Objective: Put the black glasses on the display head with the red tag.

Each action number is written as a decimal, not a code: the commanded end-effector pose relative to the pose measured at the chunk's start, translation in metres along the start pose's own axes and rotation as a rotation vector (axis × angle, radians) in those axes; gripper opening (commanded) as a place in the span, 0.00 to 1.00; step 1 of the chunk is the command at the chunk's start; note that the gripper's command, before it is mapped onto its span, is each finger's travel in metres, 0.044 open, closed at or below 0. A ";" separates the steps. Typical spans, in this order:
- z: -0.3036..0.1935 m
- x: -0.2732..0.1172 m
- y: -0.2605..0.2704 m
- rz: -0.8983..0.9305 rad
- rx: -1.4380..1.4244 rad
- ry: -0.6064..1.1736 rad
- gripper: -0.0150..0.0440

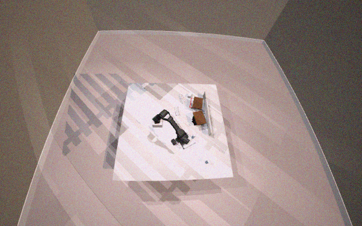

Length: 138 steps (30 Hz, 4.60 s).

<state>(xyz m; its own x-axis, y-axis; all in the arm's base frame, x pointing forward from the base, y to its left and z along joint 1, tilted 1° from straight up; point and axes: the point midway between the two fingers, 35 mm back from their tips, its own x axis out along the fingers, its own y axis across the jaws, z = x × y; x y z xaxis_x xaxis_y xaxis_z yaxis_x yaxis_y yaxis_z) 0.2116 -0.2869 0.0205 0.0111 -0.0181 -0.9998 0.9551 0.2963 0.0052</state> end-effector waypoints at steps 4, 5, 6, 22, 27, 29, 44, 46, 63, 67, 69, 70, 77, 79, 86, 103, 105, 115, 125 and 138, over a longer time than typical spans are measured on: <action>0.004 0.000 -0.005 -0.002 -0.001 0.001 0.25; 0.005 0.000 -0.006 -0.002 -0.001 0.001 0.25; 0.005 0.000 -0.007 -0.002 -0.001 0.001 0.25; 0.016 0.000 -0.015 -0.002 -0.001 0.000 0.25; 0.019 0.000 -0.016 -0.003 -0.001 0.000 0.25; 0.020 0.000 -0.017 -0.003 -0.001 0.000 0.25; 0.028 0.000 -0.021 -0.003 -0.001 -0.001 0.25; 0.029 0.000 -0.021 -0.003 -0.001 -0.001 0.25; 0.038 -0.001 -0.024 -0.003 -0.001 -0.002 0.25; 0.040 -0.001 -0.024 -0.003 -0.001 -0.002 0.25; 0.041 -0.001 -0.024 -0.003 -0.001 -0.002 0.25; 0.041 -0.001 -0.024 -0.003 -0.001 -0.002 0.25; 0.043 -0.001 -0.025 -0.003 -0.001 -0.002 0.25; 0.043 -0.001 -0.025 -0.004 -0.001 -0.002 0.25; 0.043 -0.001 -0.025 -0.004 -0.001 -0.002 0.25; 0.039 -0.001 -0.025 -0.004 -0.001 -0.002 0.25; 0.038 -0.001 -0.025 -0.004 -0.001 -0.002 0.25; 0.033 -0.050 -0.025 -0.003 -0.001 -0.002 0.25; 0.015 -0.063 -0.007 -0.002 -0.102 0.000 0.25; -0.058 -0.067 0.045 0.005 -0.492 0.005 0.25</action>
<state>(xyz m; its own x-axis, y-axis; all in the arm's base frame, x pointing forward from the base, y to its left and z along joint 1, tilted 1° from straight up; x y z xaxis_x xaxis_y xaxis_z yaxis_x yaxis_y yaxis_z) 0.2337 -0.2336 0.0876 0.0138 -0.0161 -0.9998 0.7548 0.6559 -0.0002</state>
